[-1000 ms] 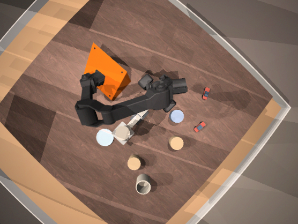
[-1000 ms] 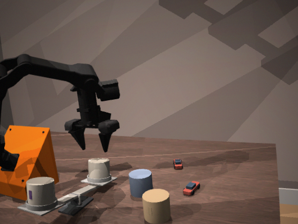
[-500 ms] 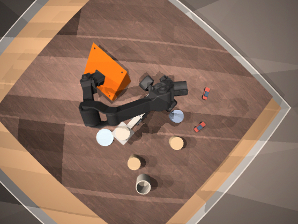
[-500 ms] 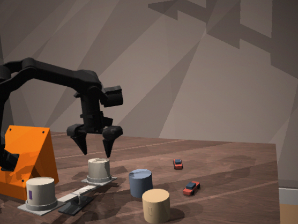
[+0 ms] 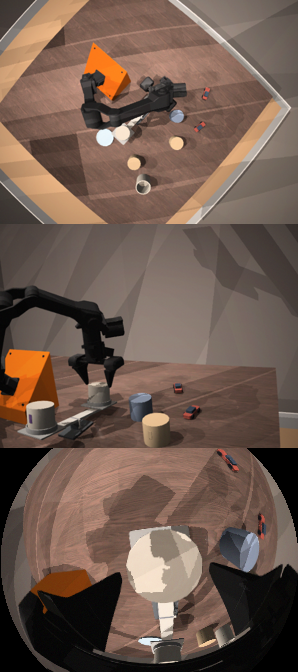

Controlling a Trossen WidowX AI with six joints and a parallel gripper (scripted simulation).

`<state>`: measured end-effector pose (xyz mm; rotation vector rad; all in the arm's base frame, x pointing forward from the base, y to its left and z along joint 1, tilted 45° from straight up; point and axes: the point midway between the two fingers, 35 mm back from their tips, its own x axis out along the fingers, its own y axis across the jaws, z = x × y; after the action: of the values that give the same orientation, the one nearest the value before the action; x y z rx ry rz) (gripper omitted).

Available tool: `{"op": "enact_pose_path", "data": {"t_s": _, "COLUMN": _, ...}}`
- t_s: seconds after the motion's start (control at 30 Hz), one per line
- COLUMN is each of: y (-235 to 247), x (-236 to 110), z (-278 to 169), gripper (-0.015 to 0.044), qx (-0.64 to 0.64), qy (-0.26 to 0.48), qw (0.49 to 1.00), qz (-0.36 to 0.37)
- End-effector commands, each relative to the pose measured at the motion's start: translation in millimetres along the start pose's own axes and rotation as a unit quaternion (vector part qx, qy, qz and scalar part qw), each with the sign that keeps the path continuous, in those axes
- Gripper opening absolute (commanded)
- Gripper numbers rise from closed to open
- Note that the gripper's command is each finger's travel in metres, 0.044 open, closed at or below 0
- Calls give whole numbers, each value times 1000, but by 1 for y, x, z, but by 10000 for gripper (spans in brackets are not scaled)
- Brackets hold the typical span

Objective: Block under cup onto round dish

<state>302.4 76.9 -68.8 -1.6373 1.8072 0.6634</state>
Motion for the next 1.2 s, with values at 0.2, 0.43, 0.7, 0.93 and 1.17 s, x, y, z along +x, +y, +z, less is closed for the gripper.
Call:
{"op": "enact_pose_path", "data": {"t_s": 0.2, "y": 0, "x": 19, "z": -1, "gripper": 440, "qx": -1, "qy": 3, "qw": 1000, "qz": -1}}
{"op": "enact_pose_path", "data": {"t_s": 0.43, "y": 0, "x": 30, "z": -1, "gripper": 440, "qx": -1, "qy": 3, "qw": 1000, "qz": -1}}
{"op": "enact_pose_path", "data": {"t_s": 0.7, "y": 1, "x": 41, "z": -2, "gripper": 440, "qx": -1, "qy": 4, "qw": 1000, "qz": -1}}
{"op": "enact_pose_path", "data": {"t_s": 0.93, "y": 1, "x": 42, "z": -2, "gripper": 322, "qx": -1, "qy": 4, "qw": 1000, "qz": -1}}
{"op": "enact_pose_path", "data": {"t_s": 1.17, "y": 1, "x": 41, "z": -2, "gripper": 236, "qx": -1, "qy": 4, "qw": 1000, "qz": -1}}
